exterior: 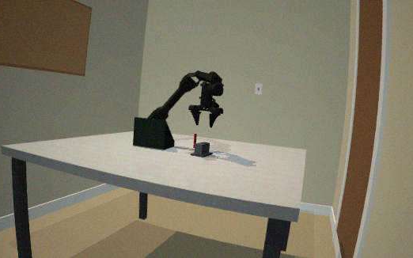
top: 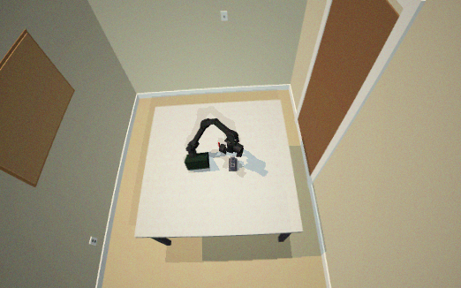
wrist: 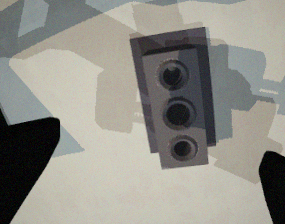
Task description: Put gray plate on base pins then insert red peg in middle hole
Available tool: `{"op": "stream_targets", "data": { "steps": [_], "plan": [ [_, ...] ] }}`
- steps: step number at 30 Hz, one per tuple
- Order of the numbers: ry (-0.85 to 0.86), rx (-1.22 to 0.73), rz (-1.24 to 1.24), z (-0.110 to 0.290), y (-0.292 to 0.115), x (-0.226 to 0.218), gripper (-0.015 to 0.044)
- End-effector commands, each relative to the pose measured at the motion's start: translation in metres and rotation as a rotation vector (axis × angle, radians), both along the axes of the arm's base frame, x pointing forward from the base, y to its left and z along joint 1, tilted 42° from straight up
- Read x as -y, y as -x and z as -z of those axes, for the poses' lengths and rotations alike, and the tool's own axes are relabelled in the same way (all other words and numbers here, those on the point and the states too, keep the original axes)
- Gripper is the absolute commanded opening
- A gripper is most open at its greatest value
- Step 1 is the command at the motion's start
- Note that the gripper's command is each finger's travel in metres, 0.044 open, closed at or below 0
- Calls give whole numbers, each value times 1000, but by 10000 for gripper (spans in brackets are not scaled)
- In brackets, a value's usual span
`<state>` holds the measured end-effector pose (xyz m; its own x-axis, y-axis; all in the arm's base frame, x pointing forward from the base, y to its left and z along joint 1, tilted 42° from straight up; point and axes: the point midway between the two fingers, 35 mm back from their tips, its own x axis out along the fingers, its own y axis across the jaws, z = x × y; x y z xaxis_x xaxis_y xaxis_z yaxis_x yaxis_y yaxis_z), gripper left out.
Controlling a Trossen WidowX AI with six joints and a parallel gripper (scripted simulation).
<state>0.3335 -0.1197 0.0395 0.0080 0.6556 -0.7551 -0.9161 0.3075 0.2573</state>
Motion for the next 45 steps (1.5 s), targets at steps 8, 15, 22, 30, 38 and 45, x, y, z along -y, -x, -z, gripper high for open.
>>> {"op": "stream_targets", "data": {
  "steps": [8, 15, 22, 30, 38, 45],
  "plan": [
    [-7, -585, 695, -60, 28, -52, 440],
    [-18, -1001, 1169, -86, 56, -86, 440],
    [-26, -1358, 1569, -103, 87, -115, 440],
    [-29, -1510, 1737, -108, 98, -126, 440],
    [-29, -1510, 1737, -109, 98, -126, 440],
    [-30, -1510, 1736, -85, 97, -148, 440]
  ]
}}
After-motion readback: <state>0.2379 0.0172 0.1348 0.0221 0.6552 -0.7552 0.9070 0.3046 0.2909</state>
